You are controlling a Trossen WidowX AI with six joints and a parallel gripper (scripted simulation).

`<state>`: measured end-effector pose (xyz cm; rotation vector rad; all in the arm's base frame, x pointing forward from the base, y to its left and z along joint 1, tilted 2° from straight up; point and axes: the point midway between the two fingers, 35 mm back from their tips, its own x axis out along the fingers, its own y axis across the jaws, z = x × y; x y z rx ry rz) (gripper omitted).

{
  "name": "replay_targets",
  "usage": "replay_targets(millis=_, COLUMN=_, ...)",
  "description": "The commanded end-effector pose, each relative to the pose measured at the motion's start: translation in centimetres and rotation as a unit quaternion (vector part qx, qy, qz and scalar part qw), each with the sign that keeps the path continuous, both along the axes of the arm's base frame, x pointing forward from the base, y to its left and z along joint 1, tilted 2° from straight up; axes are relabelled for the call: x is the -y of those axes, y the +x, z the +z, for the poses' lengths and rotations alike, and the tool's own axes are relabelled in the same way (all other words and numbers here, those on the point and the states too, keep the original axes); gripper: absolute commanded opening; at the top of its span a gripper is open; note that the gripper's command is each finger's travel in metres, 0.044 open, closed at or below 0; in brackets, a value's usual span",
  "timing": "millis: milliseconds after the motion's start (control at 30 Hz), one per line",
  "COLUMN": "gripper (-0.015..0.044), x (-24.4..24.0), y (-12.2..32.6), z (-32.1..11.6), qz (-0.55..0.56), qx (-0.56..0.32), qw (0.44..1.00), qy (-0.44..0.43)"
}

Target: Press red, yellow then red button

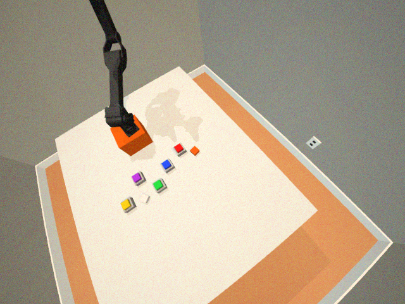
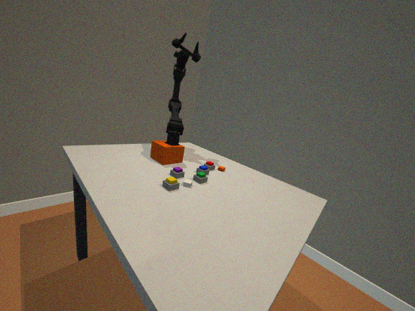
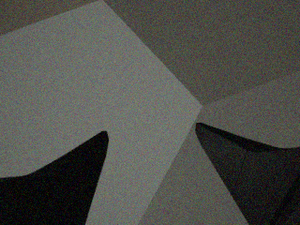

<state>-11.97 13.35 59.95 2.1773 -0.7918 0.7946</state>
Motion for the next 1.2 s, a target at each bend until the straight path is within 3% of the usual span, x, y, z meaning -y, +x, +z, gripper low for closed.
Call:
replay_targets(millis=0, gripper=0.0400, x=0.5, y=0.4, z=0.1, qz=-0.001, qx=-0.007, qw=1.000, qy=0.001)
replay_targets(millis=100, gripper=0.0400, x=6.0, y=5.4, z=0.4, qz=-0.014, qx=-0.101, qw=0.995, qy=0.000)
replay_targets(millis=300, gripper=0.0400, x=11.2, y=12.7, z=-0.8, qz=-0.017, qx=-0.224, qw=0.974, qy=-0.026)
replay_targets(millis=600, gripper=0.0400, x=15.8, y=28.4, z=-9.3, qz=0.025, qx=-0.471, qw=0.866, qy=-0.165)
replay_targets(millis=900, gripper=0.0400, x=12.3, y=39.0, z=-23.7, qz=0.126, qx=-0.626, qw=0.663, qy=-0.391)
replay_targets(millis=1167, gripper=0.0400, x=6.2, y=40.3, z=-38.9, qz=0.246, qx=-0.638, qw=0.400, qy=-0.611)
